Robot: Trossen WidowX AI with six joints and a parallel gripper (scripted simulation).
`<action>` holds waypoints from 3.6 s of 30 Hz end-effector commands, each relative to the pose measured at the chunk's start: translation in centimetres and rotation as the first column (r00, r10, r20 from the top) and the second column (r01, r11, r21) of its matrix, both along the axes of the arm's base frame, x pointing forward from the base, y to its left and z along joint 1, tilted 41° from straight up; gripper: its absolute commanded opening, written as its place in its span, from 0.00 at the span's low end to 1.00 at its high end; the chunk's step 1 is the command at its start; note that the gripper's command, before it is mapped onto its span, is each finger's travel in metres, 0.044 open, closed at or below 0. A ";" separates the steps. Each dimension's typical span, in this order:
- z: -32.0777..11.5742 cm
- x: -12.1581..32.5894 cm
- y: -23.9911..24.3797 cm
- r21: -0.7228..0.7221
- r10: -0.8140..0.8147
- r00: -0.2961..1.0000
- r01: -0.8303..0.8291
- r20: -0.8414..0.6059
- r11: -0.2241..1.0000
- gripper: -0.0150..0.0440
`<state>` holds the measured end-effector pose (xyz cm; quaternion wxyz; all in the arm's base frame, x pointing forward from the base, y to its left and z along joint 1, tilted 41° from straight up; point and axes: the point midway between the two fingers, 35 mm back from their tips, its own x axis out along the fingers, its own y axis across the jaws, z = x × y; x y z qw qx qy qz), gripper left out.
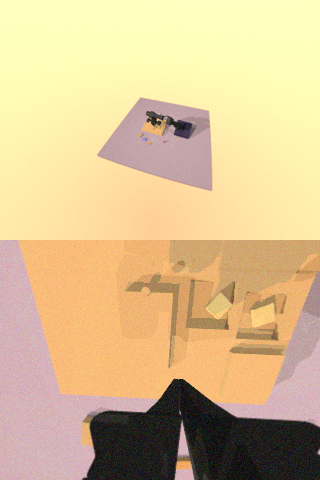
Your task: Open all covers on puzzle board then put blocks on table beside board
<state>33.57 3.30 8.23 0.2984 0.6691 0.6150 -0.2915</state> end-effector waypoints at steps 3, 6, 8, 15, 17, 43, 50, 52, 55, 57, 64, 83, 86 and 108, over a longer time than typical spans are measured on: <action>-0.3 0.1 0.3 0.004 -0.003 1.000 0.003 -0.003 1.000 0.25; -0.5 0.1 0.5 0.004 -0.003 1.000 0.003 -0.003 1.000 0.25; -0.7 0.1 0.6 0.004 -0.003 1.000 0.003 -0.003 1.000 0.25; -1.2 0.2 1.0 0.004 -0.003 1.000 0.003 -0.003 1.000 0.25; -1.3 0.2 1.2 0.004 -0.003 1.000 0.003 -0.003 1.000 0.25; -3.2 0.4 2.9 0.005 -0.003 1.000 0.003 -0.003 1.000 0.25; -3.7 0.4 3.3 0.006 -0.003 1.000 0.003 -0.002 1.000 0.25; -3.8 0.4 3.5 0.006 -0.003 1.000 0.003 -0.002 1.000 0.25; -4.1 0.4 3.7 0.006 -0.003 1.000 0.003 -0.002 1.000 0.25; -4.1 0.4 3.8 0.006 -0.003 1.000 0.003 -0.002 1.000 0.25; -4.0 1.0 3.9 0.006 -0.003 1.000 0.003 -0.002 1.000 0.25; -3.7 3.1 4.2 0.007 -0.003 1.000 0.003 -0.001 1.000 0.25; -3.7 3.5 4.2 0.007 -0.003 1.000 0.003 -0.001 1.000 0.25; -3.7 6.0 3.8 0.007 -0.003 1.000 0.003 0.001 1.000 0.25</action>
